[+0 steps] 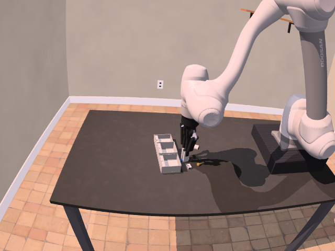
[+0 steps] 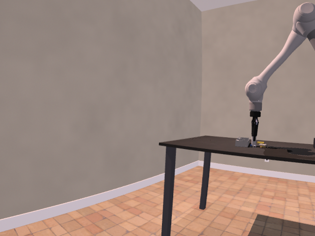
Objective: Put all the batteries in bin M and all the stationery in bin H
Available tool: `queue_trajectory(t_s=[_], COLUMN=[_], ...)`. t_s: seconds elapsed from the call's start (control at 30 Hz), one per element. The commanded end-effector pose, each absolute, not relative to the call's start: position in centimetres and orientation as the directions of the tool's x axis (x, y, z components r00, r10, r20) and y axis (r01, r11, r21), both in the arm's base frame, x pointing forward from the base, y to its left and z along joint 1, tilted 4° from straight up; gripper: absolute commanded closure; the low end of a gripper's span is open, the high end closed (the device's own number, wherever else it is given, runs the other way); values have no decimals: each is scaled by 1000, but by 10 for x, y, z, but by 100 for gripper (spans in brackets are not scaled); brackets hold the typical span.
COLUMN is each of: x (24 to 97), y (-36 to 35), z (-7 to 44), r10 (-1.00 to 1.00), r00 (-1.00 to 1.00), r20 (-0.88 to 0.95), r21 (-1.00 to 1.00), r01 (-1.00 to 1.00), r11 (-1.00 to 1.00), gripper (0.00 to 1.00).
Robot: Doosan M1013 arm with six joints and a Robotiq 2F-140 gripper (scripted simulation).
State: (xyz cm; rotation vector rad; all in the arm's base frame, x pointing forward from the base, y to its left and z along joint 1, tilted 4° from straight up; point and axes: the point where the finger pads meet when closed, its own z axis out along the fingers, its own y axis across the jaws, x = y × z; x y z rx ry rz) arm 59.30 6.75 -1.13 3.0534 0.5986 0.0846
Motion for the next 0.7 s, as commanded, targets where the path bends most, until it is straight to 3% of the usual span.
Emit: queue_trajectory(t_s=[0.0,0.67], x=[593,593], y=[68,68], z=[-11,-5], r10=[378,378], r00=[925,925], r20=[48,48], r21=[39,39], r01=[376,376], r11=[-926,-926], gripper=[97,97])
